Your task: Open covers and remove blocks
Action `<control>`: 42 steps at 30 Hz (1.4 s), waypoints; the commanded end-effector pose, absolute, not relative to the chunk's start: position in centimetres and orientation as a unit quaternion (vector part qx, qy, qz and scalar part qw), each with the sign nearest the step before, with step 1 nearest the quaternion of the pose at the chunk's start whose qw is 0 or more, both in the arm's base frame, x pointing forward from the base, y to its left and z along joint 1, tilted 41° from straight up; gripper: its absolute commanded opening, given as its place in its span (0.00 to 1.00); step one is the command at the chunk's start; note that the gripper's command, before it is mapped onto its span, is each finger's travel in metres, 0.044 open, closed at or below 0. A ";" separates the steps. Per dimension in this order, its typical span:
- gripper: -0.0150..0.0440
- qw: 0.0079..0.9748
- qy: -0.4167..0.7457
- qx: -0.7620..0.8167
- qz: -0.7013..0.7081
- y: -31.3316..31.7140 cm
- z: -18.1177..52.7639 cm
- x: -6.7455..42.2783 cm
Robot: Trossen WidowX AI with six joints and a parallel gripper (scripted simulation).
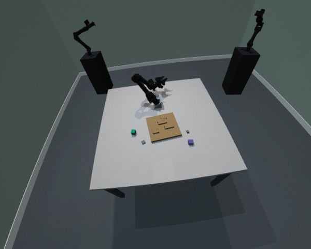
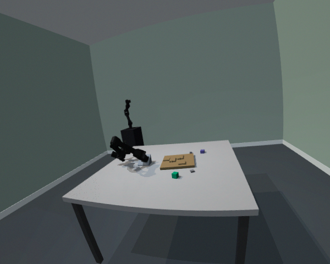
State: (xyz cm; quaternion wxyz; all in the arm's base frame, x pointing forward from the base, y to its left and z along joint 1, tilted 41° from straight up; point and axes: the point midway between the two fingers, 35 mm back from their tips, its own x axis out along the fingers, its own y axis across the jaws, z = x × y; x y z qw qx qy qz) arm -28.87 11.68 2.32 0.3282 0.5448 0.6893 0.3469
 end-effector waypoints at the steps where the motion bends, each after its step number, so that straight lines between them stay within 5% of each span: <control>1: 0.89 0.328 0.689 0.545 0.347 11.7 2.3 -28.9; 15: 0.26 0.338 0.700 0.496 0.388 9.2 2.2 -30.2; 42: 0.25 0.338 0.730 0.395 0.444 4.2 3.5 -33.4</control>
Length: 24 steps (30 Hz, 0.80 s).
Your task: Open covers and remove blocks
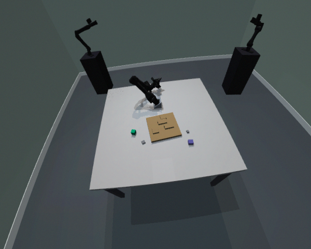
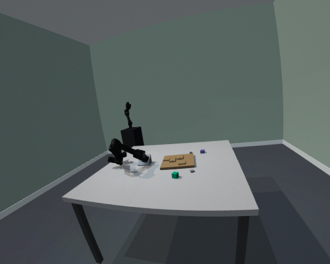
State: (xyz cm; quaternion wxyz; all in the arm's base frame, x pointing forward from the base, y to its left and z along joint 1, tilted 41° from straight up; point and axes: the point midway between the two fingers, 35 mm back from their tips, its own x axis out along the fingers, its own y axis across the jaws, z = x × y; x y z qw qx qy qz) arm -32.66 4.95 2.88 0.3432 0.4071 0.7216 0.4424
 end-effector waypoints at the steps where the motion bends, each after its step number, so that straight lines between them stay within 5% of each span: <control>1: 0.25 0.338 0.731 0.392 0.445 4.1 3.6 -33.5; 24: 0.25 0.318 0.758 0.317 0.472 0.4 5.9 -35.9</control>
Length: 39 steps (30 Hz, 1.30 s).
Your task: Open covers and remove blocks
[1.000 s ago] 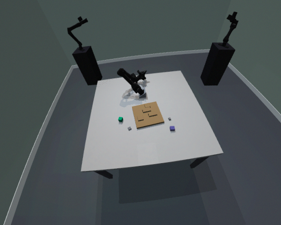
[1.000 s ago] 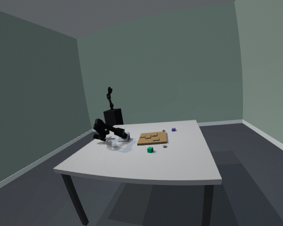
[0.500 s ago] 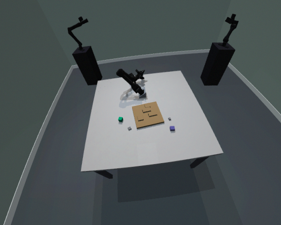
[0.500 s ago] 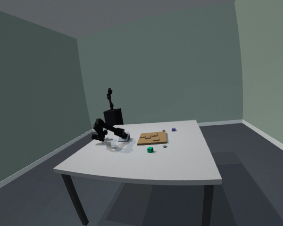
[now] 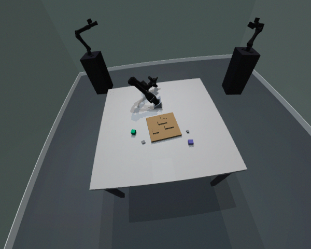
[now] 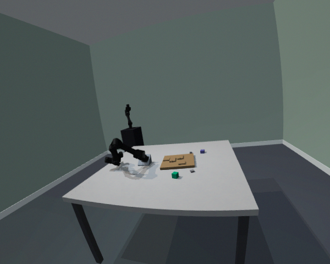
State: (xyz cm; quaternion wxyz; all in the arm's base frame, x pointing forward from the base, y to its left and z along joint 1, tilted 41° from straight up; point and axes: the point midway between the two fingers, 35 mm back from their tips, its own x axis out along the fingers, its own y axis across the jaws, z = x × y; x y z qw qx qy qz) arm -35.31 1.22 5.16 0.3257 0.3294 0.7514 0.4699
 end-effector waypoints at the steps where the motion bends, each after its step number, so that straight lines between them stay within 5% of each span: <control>1: 0.25 0.317 0.760 0.313 0.474 0.3 6.0 -36.0; 39: 0.25 0.262 0.780 0.187 0.536 -6.7 10.5 -38.4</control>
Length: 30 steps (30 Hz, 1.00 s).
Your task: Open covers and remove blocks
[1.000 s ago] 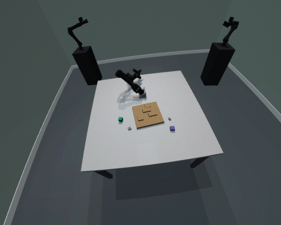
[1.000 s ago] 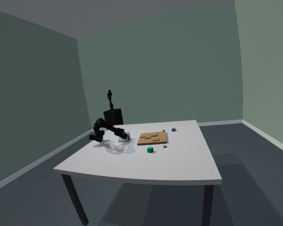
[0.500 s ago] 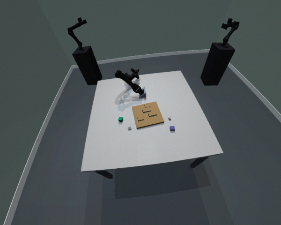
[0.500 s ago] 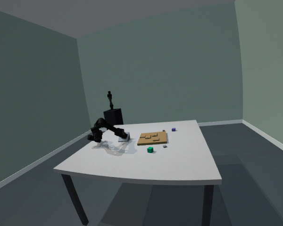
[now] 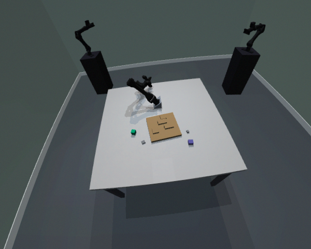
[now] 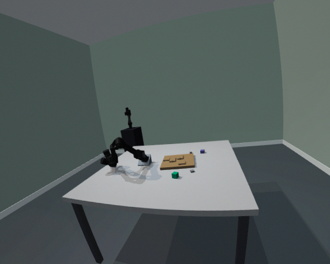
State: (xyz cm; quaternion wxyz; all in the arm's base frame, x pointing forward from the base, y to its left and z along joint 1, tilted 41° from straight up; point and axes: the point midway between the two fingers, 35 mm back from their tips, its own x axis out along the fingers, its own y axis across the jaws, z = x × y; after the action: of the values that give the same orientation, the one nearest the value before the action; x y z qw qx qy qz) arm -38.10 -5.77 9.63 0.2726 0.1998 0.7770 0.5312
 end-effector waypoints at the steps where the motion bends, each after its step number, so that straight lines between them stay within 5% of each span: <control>1: 0.25 0.260 0.780 0.184 0.538 -6.9 10.6 -38.4; 30: 0.25 0.195 0.773 0.087 0.597 -12.9 14.6 -38.8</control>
State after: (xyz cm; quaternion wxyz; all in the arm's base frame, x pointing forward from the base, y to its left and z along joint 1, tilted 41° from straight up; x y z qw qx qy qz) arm -38.72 -11.92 13.57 0.2091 0.0990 0.7724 0.5915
